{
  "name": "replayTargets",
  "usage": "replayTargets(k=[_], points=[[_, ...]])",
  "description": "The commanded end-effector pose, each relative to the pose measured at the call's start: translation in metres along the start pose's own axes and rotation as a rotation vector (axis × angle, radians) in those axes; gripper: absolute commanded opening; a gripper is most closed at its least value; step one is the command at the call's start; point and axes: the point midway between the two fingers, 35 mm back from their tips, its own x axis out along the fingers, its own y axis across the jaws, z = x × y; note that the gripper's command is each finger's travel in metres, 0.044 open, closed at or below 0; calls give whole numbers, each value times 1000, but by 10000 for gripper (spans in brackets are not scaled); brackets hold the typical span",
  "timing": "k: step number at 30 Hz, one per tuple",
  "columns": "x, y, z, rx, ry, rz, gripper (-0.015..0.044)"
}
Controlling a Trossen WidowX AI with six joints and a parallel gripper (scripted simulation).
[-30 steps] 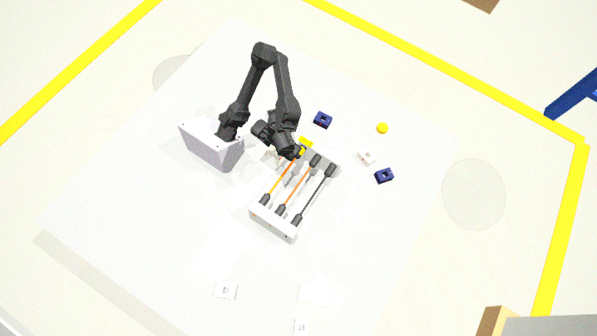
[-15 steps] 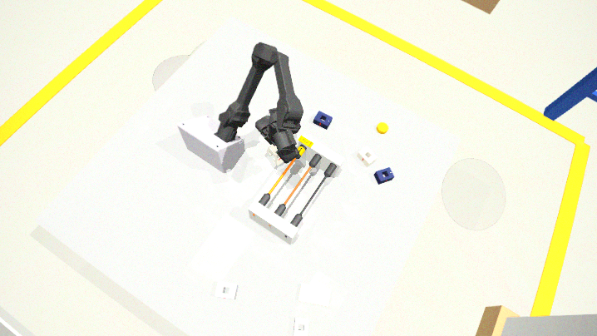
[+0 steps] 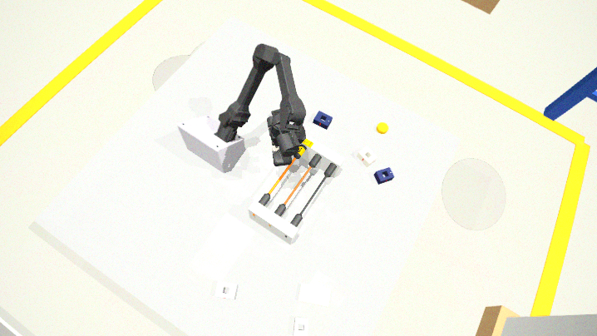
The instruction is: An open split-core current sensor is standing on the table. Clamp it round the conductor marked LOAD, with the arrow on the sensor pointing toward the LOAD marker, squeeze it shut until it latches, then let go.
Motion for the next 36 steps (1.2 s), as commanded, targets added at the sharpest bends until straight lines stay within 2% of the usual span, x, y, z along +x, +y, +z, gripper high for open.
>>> replayTargets(k=[1, 36], points=[[0, -3, 4, 147, -4, -3, 0], [3, -18, 23, 1304, -7, -1, 0]])
